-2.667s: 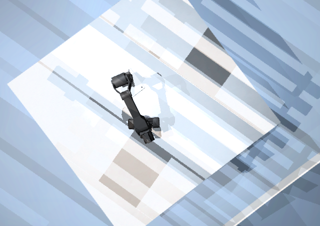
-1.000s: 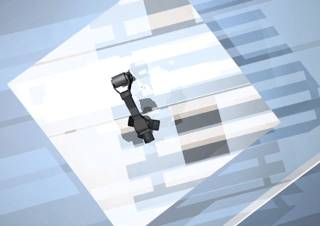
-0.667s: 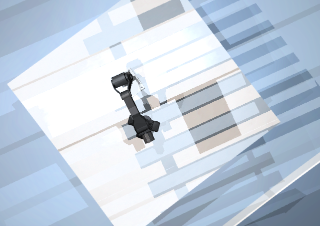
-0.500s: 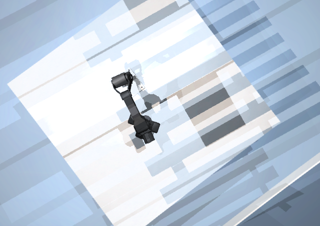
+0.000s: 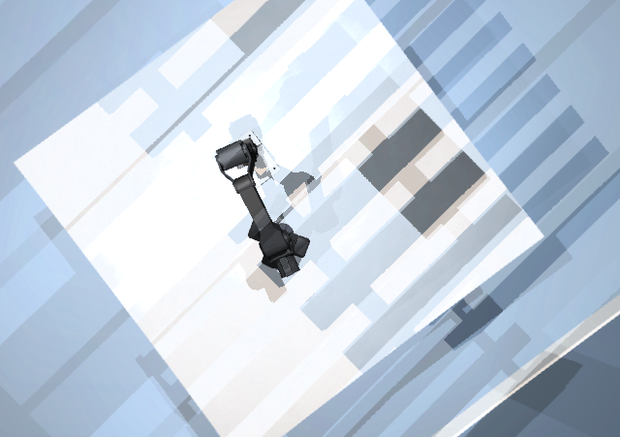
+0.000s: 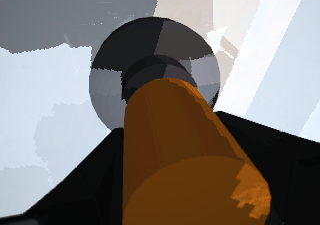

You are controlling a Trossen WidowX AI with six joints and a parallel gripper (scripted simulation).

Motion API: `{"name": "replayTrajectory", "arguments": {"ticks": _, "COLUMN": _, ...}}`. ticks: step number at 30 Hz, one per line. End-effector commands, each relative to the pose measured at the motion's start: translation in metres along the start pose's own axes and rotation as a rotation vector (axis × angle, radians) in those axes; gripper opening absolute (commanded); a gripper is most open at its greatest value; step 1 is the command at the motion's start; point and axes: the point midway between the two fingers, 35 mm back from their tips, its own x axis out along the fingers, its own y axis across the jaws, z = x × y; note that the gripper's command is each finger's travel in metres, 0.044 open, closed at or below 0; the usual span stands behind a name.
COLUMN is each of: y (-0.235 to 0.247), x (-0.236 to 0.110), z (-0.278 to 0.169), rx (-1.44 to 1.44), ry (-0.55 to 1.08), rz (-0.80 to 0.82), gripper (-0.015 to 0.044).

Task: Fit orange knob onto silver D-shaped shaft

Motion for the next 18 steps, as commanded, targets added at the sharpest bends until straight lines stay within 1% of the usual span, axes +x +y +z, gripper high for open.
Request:
{"name": "replayTrajectory", "arguments": {"ticks": 1, "y": 0.0006, "x": 0.0004, "z": 0.0007, "rx": 0.004, "ry": -0.003, "rz": 0.003, "gripper": 0.0000}}
{"name": "replayTrajectory", "arguments": {"ticks": 11, "y": 0.0004, "x": -0.0048, "z": 0.0004, "rx": 0.013, "ry": -0.003, "rz": 0.003, "gripper": 0.0000}}
{"name": "replayTrajectory", "arguments": {"ticks": 18, "y": 0.0009, "x": -0.0041, "z": 0.0005, "rx": 0.214, "ry": -0.002, "rz": 0.003, "gripper": 0.0000}}
